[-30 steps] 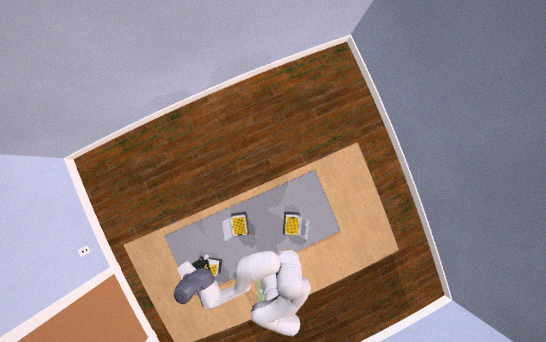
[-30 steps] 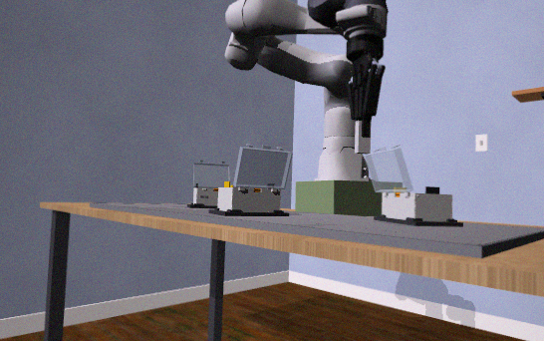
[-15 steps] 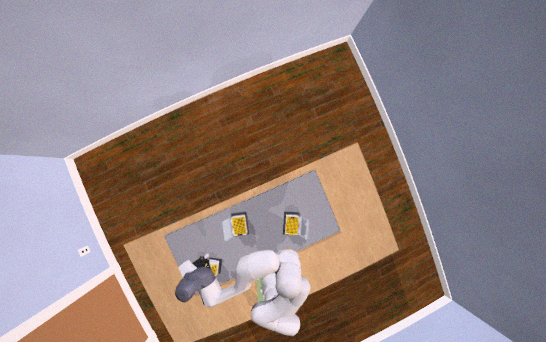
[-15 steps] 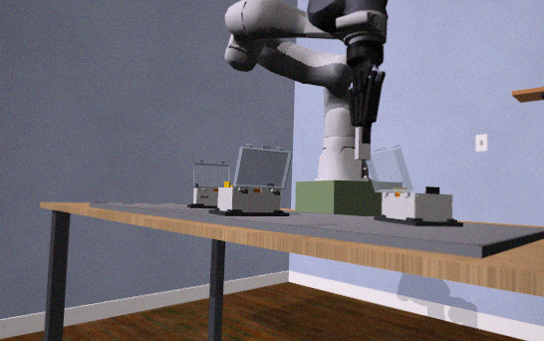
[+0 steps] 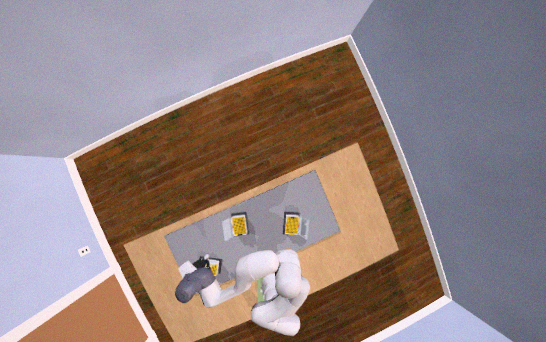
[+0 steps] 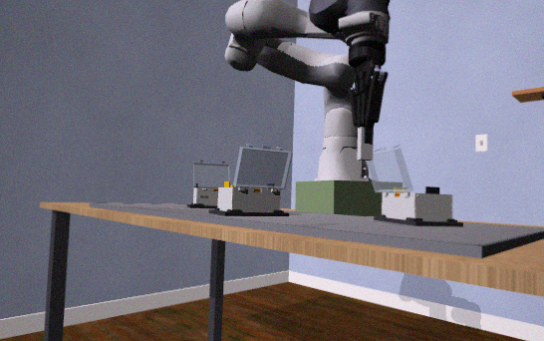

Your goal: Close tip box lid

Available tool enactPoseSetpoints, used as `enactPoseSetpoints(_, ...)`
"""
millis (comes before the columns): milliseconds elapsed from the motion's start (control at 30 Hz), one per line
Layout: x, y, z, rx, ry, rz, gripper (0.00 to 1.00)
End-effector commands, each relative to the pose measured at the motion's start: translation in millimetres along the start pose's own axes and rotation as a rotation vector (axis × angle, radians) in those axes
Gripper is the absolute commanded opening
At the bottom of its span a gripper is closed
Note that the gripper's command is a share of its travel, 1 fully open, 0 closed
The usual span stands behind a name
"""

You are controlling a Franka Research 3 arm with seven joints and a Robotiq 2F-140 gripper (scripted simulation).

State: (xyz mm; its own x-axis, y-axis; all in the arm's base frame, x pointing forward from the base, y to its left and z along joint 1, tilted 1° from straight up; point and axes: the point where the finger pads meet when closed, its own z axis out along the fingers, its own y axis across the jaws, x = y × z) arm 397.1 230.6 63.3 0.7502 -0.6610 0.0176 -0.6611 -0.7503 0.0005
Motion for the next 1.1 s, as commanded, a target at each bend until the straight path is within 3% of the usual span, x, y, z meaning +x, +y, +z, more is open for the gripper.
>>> enactPoseSetpoints(0,-5,-1,-1.1,0.003,0.002,0.009,0.00)
enactPoseSetpoints(1067,-42,-1,-6.1,0.003,0.002,0.009,0.00)
